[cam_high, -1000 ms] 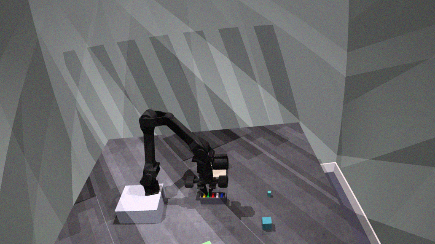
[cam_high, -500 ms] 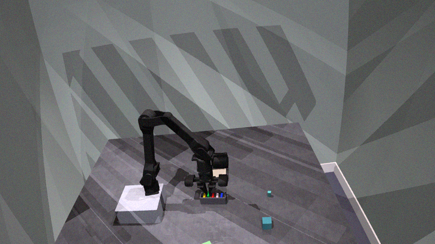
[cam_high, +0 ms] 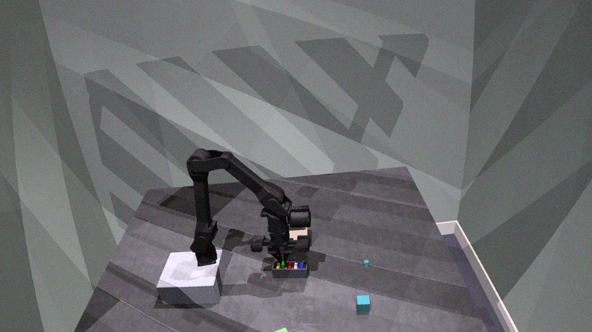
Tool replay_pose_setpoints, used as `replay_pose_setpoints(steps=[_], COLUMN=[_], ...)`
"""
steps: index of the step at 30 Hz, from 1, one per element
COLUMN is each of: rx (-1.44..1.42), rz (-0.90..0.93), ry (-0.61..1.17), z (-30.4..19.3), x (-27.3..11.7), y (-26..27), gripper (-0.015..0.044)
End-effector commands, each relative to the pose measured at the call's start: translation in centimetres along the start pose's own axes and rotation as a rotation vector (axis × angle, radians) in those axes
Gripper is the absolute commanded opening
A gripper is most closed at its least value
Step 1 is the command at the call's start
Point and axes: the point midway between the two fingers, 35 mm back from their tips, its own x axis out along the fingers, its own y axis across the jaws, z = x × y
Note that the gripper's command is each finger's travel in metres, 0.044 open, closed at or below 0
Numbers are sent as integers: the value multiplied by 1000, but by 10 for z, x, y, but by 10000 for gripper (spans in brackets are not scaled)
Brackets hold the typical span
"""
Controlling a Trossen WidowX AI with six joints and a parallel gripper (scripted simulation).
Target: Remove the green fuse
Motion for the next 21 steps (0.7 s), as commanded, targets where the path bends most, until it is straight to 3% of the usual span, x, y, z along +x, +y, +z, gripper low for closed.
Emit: replay_pose_setpoints(steps=[1, 21], rx=[-3, -2], rz=[-6, -5], ry=[-2, -4], z=[0, 1], x=[-4, -13], y=[-1, -1], gripper=[0, 0])
